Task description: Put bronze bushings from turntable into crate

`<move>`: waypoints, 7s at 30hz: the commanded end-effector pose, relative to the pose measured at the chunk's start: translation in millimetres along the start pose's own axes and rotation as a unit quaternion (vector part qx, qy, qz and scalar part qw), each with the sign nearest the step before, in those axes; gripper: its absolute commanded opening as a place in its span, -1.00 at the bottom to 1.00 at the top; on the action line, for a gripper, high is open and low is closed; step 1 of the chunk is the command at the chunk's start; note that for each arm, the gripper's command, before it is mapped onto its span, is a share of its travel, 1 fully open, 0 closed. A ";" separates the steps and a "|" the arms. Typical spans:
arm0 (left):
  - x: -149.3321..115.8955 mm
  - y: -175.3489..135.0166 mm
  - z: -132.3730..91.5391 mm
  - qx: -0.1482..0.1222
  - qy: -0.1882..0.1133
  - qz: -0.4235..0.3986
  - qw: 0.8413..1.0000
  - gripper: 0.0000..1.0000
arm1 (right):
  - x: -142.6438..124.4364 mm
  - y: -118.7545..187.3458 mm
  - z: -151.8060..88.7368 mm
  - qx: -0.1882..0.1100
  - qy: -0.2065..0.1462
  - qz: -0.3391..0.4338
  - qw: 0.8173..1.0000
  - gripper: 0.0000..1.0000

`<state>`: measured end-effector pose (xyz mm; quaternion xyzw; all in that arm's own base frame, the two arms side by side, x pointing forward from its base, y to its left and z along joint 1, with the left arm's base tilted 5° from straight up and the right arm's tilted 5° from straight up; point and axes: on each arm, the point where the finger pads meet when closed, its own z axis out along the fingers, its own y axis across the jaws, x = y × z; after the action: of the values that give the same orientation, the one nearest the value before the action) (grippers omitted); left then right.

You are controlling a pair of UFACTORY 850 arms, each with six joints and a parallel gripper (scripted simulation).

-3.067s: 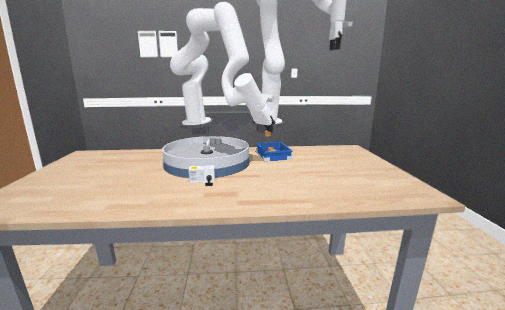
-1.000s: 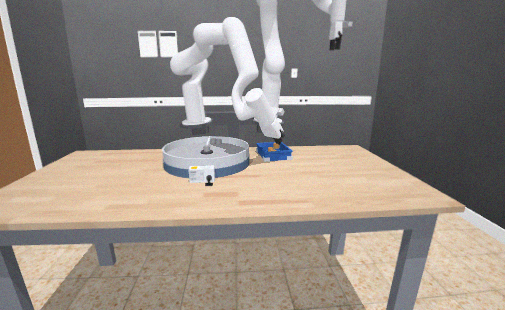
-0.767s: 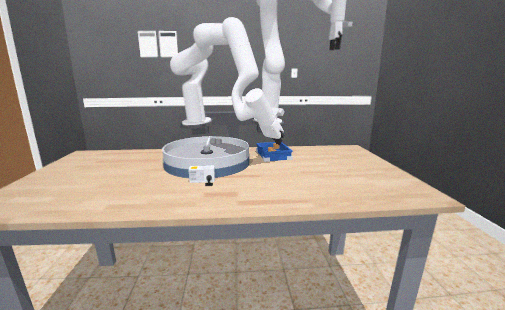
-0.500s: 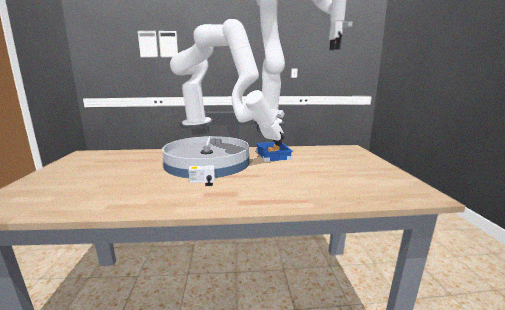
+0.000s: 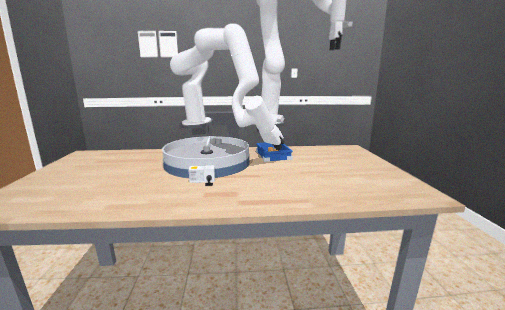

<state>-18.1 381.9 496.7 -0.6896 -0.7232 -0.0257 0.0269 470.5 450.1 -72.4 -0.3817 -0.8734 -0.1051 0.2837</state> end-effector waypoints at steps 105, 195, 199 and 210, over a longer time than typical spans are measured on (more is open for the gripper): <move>0.5 0.0 -1.0 0.000 0.001 0.000 1.000 1.00 | -9.2 1.3 10.6 -0.001 0.000 -0.001 1.000 -0.75; 0.5 0.0 -1.0 0.000 0.001 0.000 1.000 1.00 | 95.0 -0.2 -113.2 -0.001 0.000 -0.001 1.000 1.00; 0.5 0.0 -1.0 0.000 0.001 0.000 1.000 1.00 | 95.4 -0.2 -113.8 -0.001 0.000 -0.001 1.000 1.00; 0.5 0.0 -1.0 0.000 0.001 0.000 1.000 1.00 | 95.4 -0.2 -113.8 -0.001 0.000 -0.001 1.000 1.00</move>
<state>-18.1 381.9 496.7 -0.6896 -0.7232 -0.0257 0.0269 464.6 461.7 74.1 -0.3817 -0.8734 -0.1051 0.2837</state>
